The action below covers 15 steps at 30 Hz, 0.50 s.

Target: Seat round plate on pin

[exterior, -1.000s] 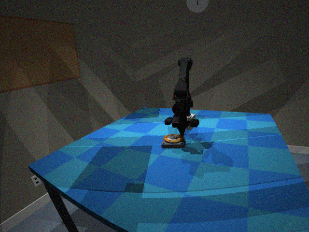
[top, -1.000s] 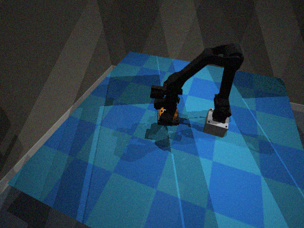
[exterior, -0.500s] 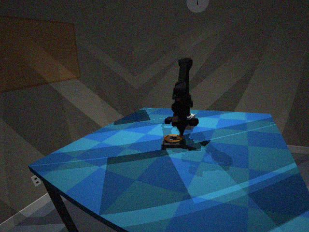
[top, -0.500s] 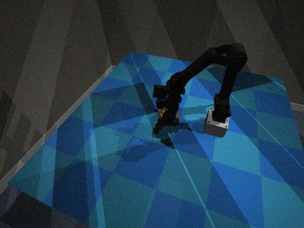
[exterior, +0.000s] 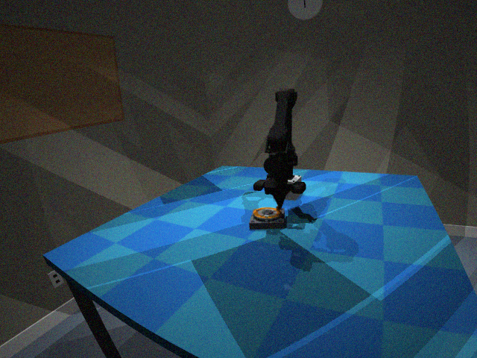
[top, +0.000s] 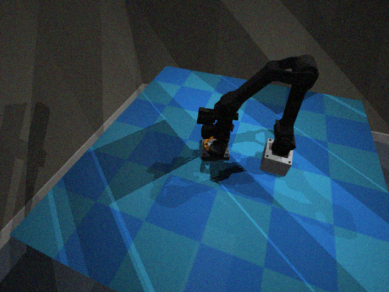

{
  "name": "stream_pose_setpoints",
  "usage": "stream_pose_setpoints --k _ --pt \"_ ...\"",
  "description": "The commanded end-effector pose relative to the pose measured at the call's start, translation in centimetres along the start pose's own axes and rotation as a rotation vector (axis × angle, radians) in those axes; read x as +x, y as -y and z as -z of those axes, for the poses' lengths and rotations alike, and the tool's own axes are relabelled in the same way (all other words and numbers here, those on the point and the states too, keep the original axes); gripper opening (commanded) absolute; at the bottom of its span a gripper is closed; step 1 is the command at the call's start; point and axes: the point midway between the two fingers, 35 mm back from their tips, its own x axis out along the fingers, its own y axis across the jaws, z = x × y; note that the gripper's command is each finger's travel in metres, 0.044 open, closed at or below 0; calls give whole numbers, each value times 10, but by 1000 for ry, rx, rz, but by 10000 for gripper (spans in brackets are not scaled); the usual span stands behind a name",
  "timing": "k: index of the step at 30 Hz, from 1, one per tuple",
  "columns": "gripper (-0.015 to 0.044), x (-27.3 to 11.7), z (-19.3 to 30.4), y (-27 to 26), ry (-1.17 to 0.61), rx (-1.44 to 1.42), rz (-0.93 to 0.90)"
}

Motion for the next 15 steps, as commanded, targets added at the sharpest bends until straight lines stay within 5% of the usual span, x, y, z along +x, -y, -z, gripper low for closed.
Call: stream_pose_setpoints --k 1,15 --pt "0 3 8 4 -20 0 11" --pt "0 3 11 7 -21 0 11"
